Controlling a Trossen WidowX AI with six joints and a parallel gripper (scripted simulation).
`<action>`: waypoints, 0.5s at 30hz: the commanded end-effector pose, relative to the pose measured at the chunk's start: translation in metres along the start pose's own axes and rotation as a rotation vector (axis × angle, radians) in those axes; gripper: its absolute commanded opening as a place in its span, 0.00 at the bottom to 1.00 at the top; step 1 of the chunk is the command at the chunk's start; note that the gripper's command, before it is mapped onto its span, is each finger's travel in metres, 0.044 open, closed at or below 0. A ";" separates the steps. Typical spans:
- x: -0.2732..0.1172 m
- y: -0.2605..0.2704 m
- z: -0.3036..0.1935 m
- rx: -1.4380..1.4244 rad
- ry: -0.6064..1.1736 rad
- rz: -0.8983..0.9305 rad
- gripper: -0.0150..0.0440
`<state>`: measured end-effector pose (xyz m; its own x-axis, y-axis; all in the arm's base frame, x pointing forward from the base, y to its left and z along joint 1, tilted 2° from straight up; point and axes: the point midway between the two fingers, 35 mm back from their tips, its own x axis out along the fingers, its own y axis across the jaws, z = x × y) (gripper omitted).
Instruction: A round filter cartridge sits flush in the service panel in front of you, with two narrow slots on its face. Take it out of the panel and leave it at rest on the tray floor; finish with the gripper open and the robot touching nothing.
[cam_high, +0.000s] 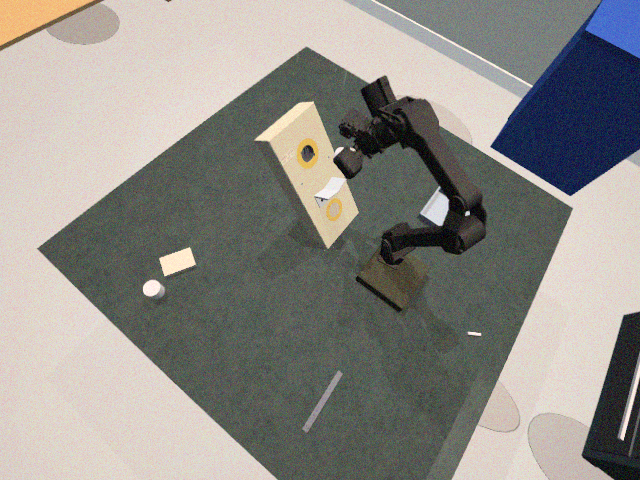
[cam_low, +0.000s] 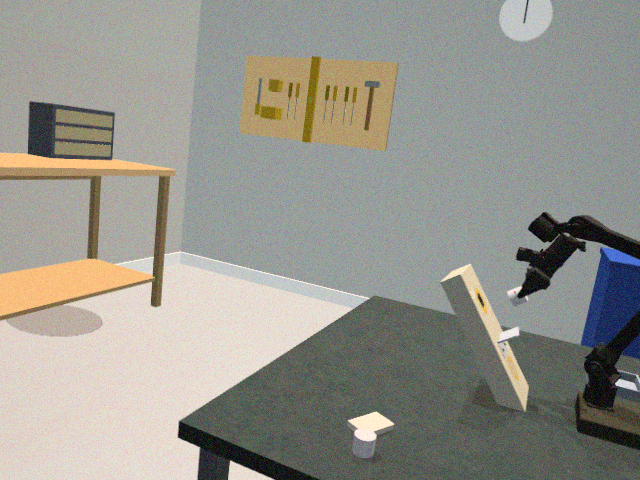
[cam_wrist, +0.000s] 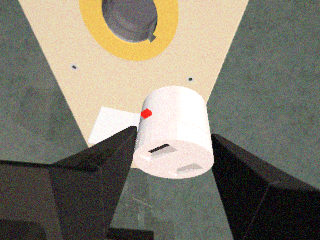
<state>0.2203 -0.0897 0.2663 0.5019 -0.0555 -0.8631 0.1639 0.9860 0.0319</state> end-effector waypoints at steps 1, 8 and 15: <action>0.001 -0.012 0.001 -0.006 -0.008 0.002 0.25; 0.003 -0.035 -0.001 -0.005 -0.015 0.001 0.25; 0.002 -0.051 -0.007 0.090 -0.003 -0.053 0.25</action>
<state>0.2123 -0.1276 0.2614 0.5054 -0.0715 -0.8599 0.1983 0.9795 0.0351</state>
